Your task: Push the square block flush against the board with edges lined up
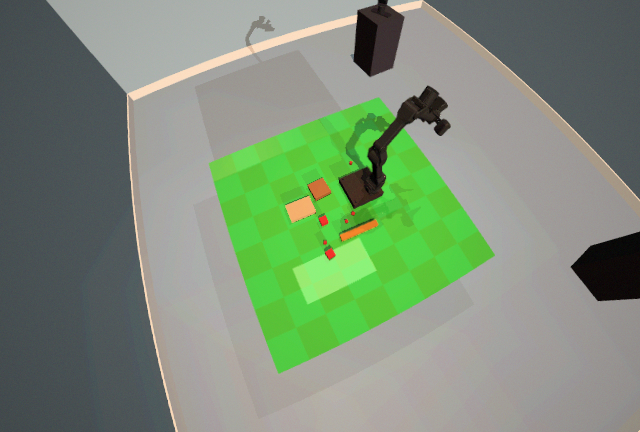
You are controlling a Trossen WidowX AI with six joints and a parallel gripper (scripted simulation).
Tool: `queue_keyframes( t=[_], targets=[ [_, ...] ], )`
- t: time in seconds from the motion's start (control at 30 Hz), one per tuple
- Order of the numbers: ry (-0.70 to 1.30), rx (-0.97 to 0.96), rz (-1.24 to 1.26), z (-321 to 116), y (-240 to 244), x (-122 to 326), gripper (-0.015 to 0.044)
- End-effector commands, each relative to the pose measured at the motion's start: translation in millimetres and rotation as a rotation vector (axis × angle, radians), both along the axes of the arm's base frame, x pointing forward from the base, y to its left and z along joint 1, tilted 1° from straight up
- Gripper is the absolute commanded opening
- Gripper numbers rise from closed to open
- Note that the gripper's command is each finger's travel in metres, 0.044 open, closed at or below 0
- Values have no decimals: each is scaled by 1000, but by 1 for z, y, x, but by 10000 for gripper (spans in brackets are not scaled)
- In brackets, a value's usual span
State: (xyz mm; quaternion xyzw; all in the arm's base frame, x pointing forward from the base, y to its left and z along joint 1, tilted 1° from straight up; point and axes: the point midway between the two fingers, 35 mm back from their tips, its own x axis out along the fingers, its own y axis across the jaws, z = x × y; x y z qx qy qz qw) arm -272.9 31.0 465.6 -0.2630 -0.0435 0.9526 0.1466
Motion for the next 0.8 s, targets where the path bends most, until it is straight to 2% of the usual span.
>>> queue_keyframes(
  t=[0.0,0.13,0.47,0.77],
  targets=[
    [0,0,0,0,0,0,374],
    [-7,-4,48,-4,-12,-6,269],
    [-89,-49,347,-41,-106,-28,6],
    [-210,-79,623,-88,-206,-15,0]
  ],
)
